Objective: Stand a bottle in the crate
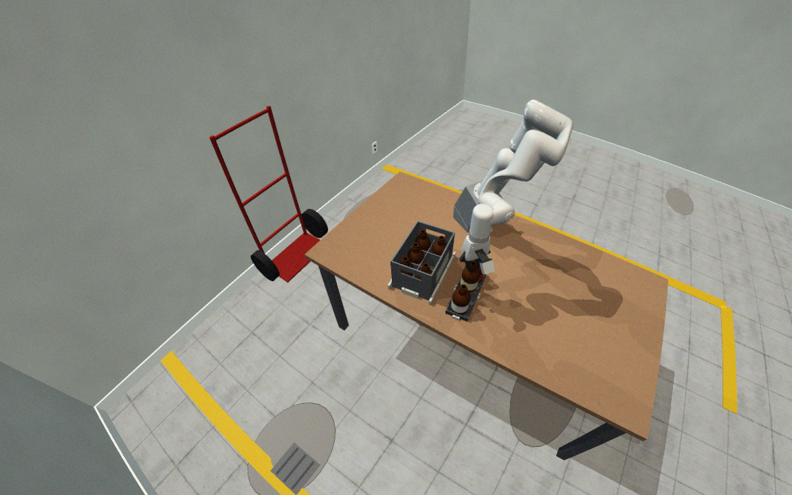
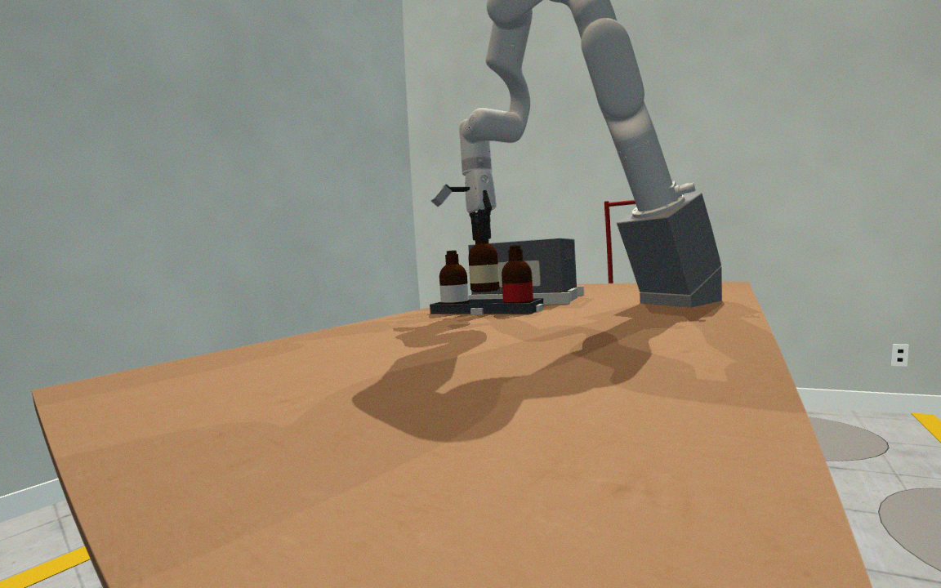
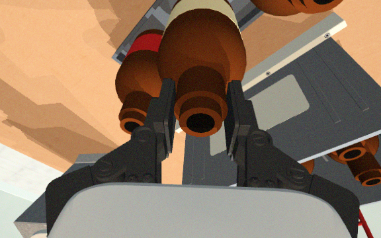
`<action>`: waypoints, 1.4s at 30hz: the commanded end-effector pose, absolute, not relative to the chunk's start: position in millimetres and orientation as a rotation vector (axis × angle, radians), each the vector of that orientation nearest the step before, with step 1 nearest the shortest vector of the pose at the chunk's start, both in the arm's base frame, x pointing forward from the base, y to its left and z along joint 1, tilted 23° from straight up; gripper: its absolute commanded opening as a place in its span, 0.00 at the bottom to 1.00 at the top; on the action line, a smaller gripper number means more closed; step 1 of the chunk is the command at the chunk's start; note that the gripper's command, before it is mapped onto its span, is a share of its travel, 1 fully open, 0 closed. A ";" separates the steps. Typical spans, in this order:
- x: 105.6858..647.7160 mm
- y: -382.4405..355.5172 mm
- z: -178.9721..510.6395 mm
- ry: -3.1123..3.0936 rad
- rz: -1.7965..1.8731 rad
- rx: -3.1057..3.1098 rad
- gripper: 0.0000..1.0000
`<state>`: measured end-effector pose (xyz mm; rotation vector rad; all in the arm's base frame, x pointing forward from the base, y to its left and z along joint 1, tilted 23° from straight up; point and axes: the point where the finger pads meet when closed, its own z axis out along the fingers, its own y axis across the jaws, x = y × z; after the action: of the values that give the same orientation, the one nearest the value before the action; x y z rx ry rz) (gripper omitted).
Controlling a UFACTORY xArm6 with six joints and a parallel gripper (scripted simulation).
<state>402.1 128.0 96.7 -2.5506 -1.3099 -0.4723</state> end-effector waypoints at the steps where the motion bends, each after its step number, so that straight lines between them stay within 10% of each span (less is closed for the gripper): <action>1: 402.5 126.4 102.3 -1.310 -0.477 -2.551 0.00; 42: 397.5 116.4 128.5 -1.310 -0.477 -2.551 0.00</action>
<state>396.4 116.5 126.9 -2.5506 -1.3098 -0.4723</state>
